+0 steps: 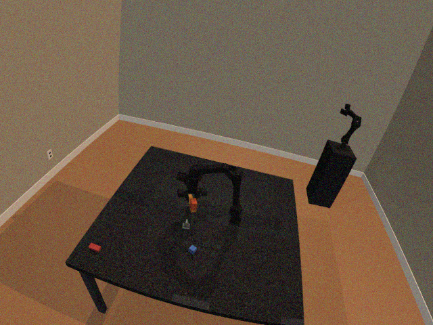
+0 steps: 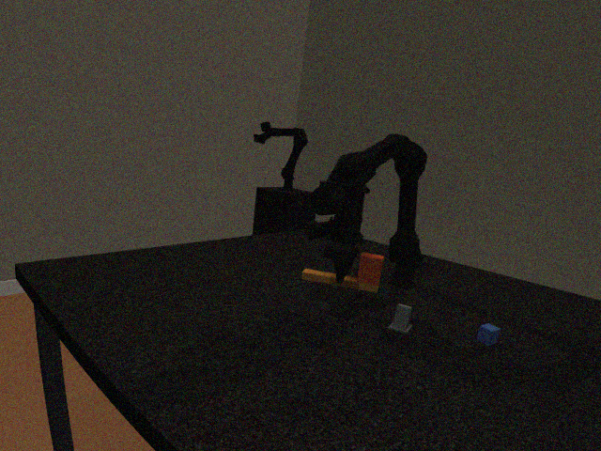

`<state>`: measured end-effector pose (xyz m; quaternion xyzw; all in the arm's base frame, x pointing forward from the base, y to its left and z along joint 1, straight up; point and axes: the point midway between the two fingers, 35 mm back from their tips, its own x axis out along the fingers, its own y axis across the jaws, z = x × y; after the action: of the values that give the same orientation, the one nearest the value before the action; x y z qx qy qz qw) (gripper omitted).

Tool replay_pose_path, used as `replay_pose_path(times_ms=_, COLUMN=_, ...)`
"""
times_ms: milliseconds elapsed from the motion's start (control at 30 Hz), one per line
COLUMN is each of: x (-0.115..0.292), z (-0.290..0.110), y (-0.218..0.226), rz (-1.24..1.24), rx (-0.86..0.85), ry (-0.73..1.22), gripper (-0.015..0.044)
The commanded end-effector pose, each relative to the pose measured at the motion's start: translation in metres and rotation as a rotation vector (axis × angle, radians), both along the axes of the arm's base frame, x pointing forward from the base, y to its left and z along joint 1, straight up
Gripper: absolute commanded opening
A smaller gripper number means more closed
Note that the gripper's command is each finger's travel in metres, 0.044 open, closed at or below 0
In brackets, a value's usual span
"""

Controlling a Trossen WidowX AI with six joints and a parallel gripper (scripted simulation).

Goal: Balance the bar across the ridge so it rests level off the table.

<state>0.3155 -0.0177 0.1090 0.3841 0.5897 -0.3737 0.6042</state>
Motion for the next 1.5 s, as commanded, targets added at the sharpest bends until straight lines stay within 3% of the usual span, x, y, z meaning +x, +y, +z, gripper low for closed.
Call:
replay_pose_path(times_ms=0, x=0.000, z=0.012, y=0.000, rz=0.002, rx=-0.003, ry=-0.008, gripper=0.0000)
replay_pose_path(times_ms=467, x=-0.004, z=0.041, y=0.002, rz=0.029, rx=-0.004, ry=-0.008, gripper=0.0000)
replay_pose_path(times_ms=1467, x=0.011, z=0.045, y=0.113, rz=1.040, rx=-0.023, ry=-0.014, gripper=0.0000)
